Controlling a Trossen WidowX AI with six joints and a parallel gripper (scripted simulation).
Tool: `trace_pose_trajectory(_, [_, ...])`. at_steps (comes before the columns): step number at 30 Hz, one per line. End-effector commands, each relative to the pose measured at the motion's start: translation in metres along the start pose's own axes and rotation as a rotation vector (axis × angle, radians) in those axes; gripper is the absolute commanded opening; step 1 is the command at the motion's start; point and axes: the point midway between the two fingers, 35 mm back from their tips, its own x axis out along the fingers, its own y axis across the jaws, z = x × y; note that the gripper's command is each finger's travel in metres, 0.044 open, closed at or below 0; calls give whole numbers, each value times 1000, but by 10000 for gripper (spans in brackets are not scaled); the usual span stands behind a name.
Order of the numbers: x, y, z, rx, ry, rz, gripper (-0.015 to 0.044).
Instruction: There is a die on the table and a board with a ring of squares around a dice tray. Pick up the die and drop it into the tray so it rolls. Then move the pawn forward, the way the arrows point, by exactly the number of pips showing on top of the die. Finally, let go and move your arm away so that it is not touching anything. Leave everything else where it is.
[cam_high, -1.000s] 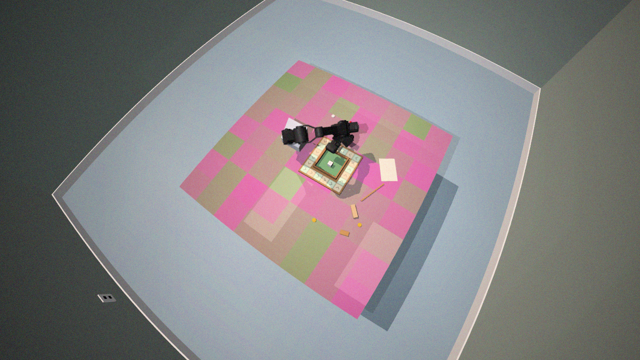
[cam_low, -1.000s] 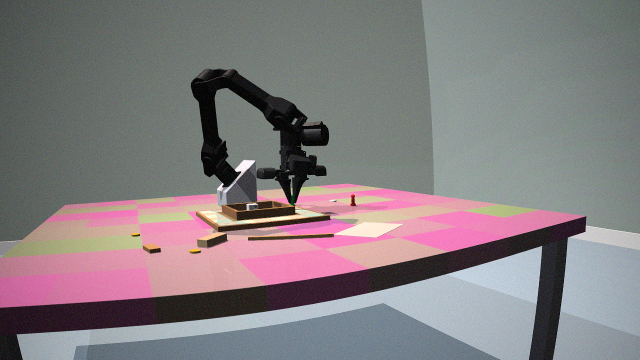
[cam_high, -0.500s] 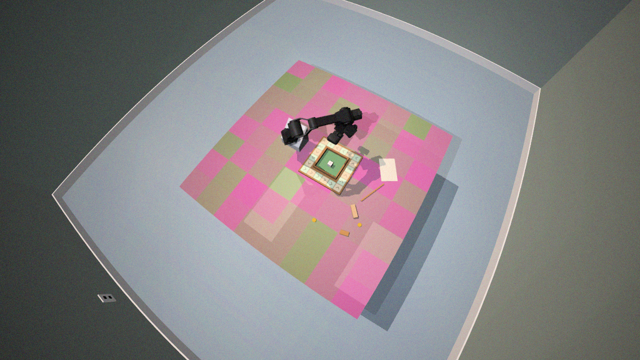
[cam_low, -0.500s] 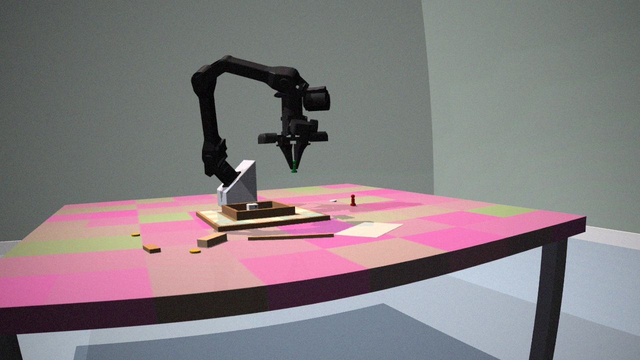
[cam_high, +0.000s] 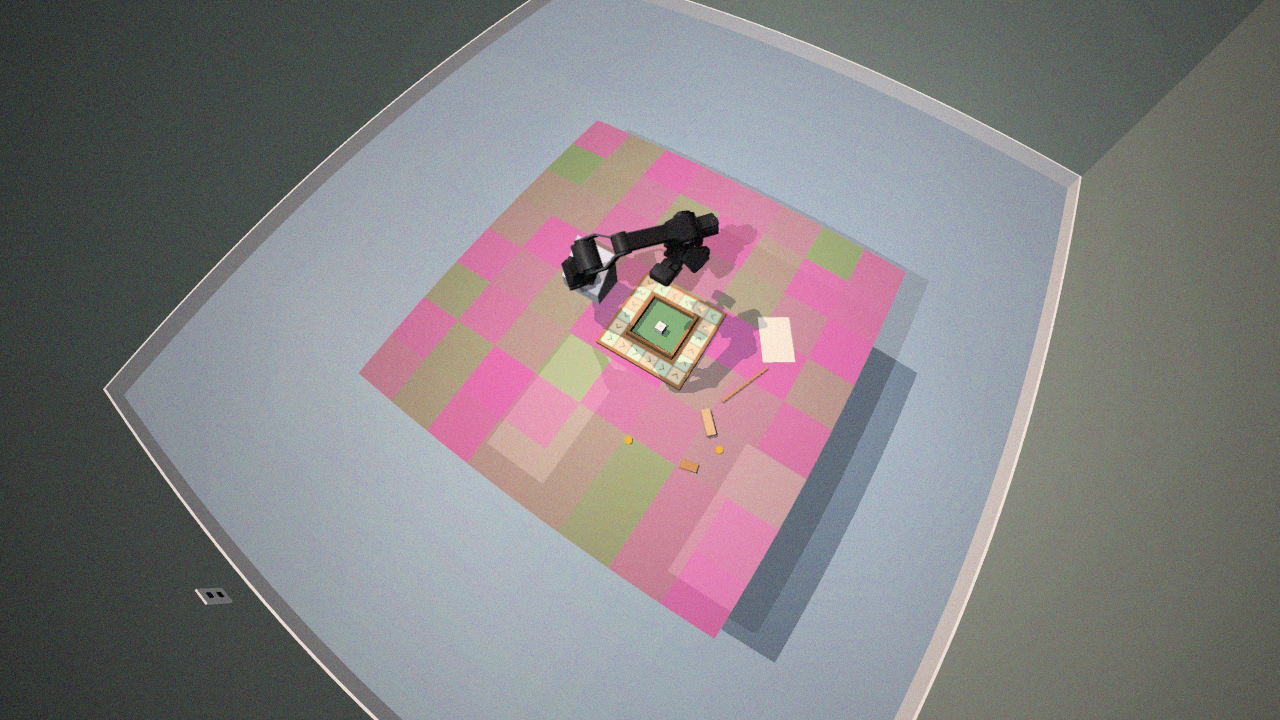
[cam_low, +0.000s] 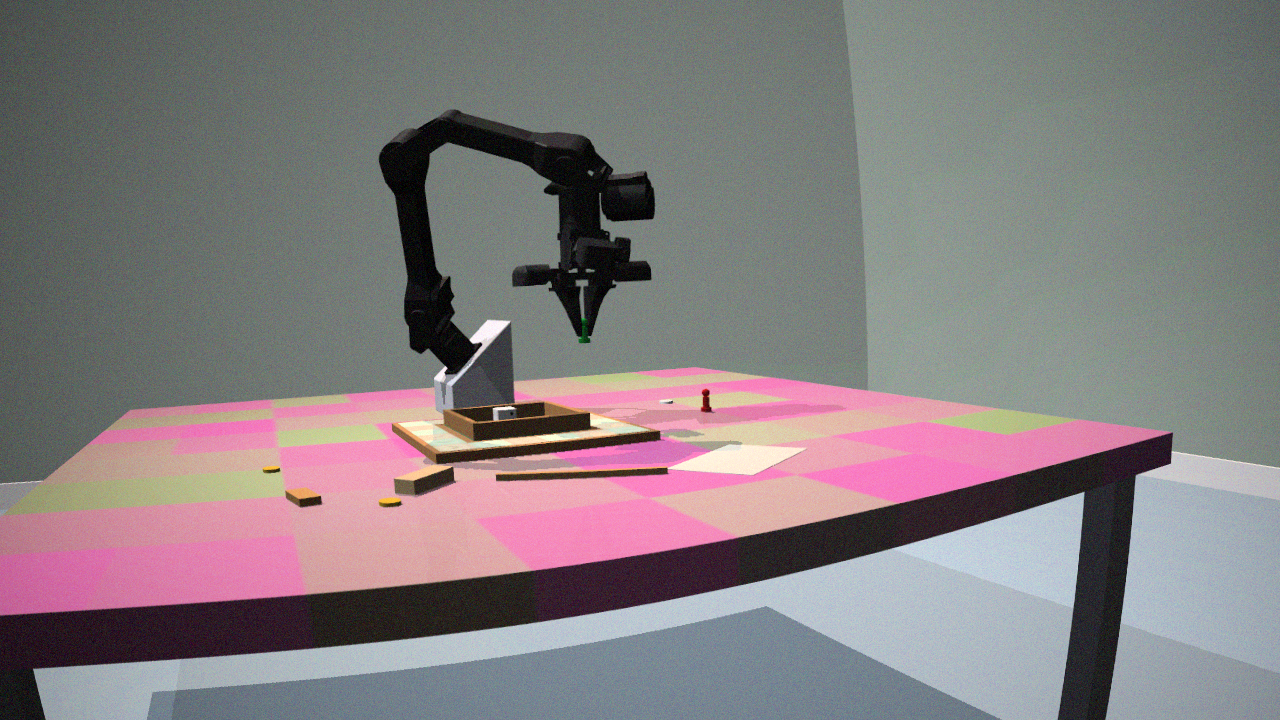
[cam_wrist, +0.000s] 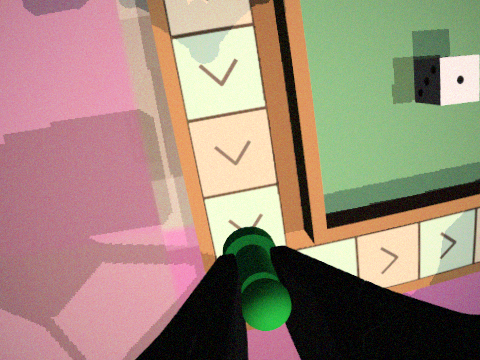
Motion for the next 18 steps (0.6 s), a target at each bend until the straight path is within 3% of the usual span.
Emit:
trace_pose_trajectory(1, [13, -2, -8, 0, 6, -3, 0])
trace_pose_trajectory(18, [60, -9, -36, -1, 7, -5, 0])
